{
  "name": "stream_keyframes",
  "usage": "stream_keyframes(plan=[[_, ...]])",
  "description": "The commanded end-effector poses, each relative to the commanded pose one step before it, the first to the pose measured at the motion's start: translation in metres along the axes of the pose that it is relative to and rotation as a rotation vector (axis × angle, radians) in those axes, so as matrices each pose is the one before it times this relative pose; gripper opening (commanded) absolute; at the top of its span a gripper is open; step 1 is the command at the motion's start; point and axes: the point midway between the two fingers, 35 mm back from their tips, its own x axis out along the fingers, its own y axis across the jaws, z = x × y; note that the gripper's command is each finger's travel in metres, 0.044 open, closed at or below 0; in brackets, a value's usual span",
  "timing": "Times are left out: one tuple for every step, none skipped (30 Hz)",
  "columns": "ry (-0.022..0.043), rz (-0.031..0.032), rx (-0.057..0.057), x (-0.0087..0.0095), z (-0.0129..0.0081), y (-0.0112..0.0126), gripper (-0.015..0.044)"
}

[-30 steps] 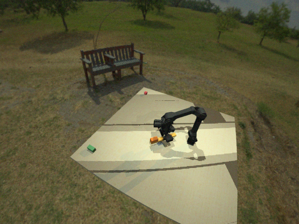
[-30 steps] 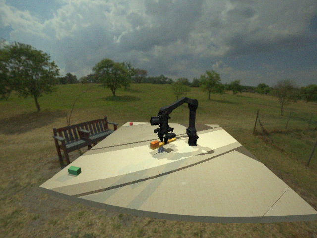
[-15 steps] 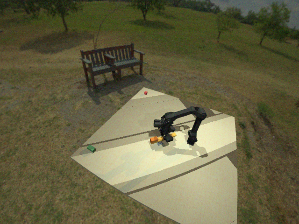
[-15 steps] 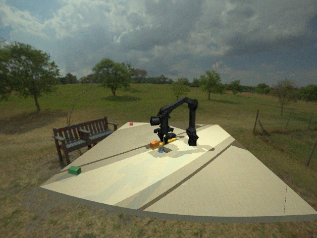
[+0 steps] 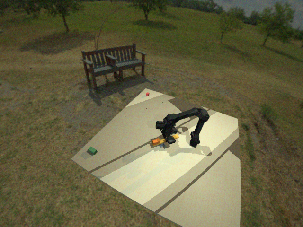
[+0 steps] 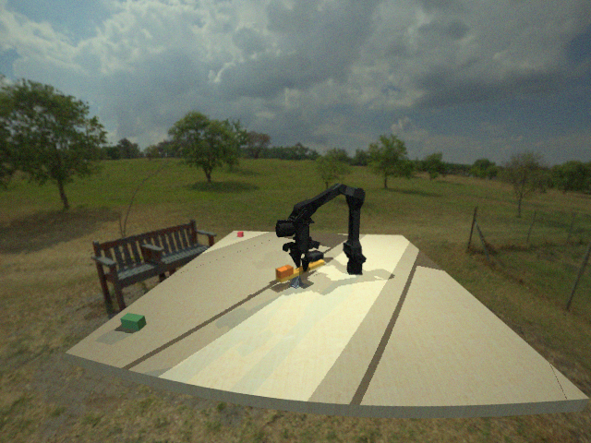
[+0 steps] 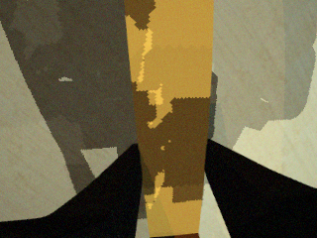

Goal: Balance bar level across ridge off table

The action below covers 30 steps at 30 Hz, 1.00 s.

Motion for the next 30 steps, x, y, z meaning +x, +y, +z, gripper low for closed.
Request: stream_keyframes(plan=[[-0.00001, -0.00001, 0.0000, 0.00001, 0.00000, 0.00000, 0.0000], [0.00000, 0.00000, 0.0000, 0.00000, 0.00000, 0.00000, 0.0000], [0.00000, 0.00000, 0.0000, 0.00000, 0.00000, 0.00000, 0.0000], [0.00000, 0.00000, 0.0000, 0.00000, 0.00000, 0.00000, 0.0000], [0.00000, 0.00000, 0.0000, 0.00000, 0.00000, 0.00000, 0.0000], [0.00000, 0.00000, 0.0000, 0.00000, 0.00000, 0.00000, 0.0000], [0.00000, 0.00000, 0.0000, 0.00000, 0.00000, 0.00000, 0.0000], [0.00000, 0.00000, 0.0000, 0.00000, 0.00000, 0.00000, 0.0000], [0.00000, 0.00000, 0.0000, 0.00000, 0.00000, 0.00000, 0.0000], [0.00000, 0.00000, 0.0000, 0.00000, 0.00000, 0.00000, 0.0000], [0.00000, 0.00000, 0.0000, 0.00000, 0.00000, 0.00000, 0.0000], [0.00000, 0.00000, 0.0000, 0.00000, 0.00000, 0.00000, 0.0000], [0.00000, 0.00000, 0.0000, 0.00000, 0.00000, 0.00000, 0.0000], [0.00000, 0.00000, 0.0000, 0.00000, 0.00000, 0.00000, 0.0000], [0.00000, 0.00000, 0.0000, 0.00000, 0.00000, 0.00000, 0.0000], [0.00000, 0.00000, 0.0000, 0.00000, 0.00000, 0.00000, 0.0000], [0.00000, 0.00000, 0.0000, 0.00000, 0.00000, 0.00000, 0.0000], [0.00000, 0.00000, 0.0000, 0.00000, 0.00000, 0.00000, 0.0000], [0.00000, 0.00000, 0.0000, 0.00000, 0.00000, 0.00000, 0.0000], [0.00000, 0.00000, 0.0000, 0.00000, 0.00000, 0.00000, 0.0026], [0.00000, 0.00000, 0.0000, 0.00000, 0.00000, 0.00000, 0.0053], [0.00000, 0.00000, 0.0000, 0.00000, 0.00000, 0.00000, 0.0079], [0.00000, 0.00000, 0.0000, 0.00000, 0.00000, 0.00000, 0.0105], [0.00000, 0.00000, 0.0000, 0.00000, 0.00000, 0.00000, 0.0131], [0.00000, 0.00000, 0.0000, 0.00000, 0.00000, 0.00000, 0.0158], [0.00000, 0.00000, 0.0000, 0.00000, 0.00000, 0.00000, 0.0167], [0.00000, 0.00000, 0.0000, 0.00000, 0.00000, 0.00000, 0.0167], [0.00000, 0.00000, 0.0000, 0.00000, 0.00000, 0.00000, 0.0167], [0.00000, 0.00000, 0.0000, 0.00000, 0.00000, 0.00000, 0.0167], [0.00000, 0.00000, 0.0000, 0.00000, 0.00000, 0.00000, 0.0167]])
